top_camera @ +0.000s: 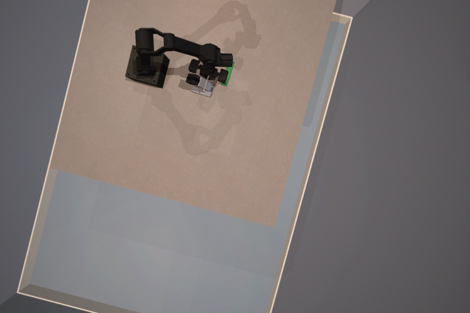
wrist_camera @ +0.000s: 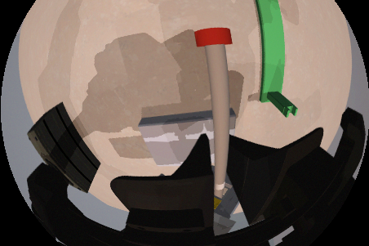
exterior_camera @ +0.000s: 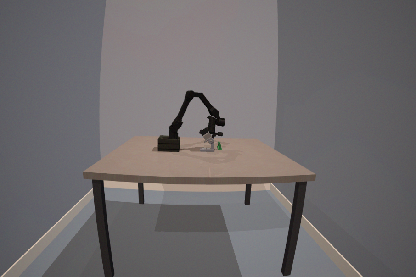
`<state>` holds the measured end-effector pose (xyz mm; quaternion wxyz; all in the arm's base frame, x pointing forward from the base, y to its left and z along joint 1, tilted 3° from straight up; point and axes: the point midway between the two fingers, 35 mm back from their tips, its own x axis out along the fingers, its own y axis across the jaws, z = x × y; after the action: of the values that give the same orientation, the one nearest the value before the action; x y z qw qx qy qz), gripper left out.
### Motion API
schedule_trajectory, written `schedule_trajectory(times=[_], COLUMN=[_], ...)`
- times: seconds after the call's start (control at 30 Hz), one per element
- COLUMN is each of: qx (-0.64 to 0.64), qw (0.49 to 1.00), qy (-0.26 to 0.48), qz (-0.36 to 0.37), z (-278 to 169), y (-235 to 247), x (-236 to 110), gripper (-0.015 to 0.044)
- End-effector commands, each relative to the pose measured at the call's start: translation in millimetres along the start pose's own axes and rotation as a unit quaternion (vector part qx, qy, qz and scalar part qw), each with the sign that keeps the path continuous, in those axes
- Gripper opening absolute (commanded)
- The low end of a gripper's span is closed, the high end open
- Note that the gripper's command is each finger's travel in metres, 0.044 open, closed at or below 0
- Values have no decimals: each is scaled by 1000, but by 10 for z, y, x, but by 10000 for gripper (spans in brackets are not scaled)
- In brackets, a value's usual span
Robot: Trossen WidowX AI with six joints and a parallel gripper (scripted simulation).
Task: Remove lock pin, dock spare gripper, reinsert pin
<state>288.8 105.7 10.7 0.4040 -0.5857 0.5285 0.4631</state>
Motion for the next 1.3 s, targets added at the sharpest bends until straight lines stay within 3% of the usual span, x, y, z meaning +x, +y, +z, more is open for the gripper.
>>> schedule_trajectory(times=[0.0, 0.13, 1.27], qx=[0, 0, -14], qw=[1000, 1000, 1000], qy=[0, 0, 13], qz=[0, 0, 18], z=[1, 1, 305], y=[1, 1, 106], x=[0, 0, -625], gripper=[105, 200, 200])
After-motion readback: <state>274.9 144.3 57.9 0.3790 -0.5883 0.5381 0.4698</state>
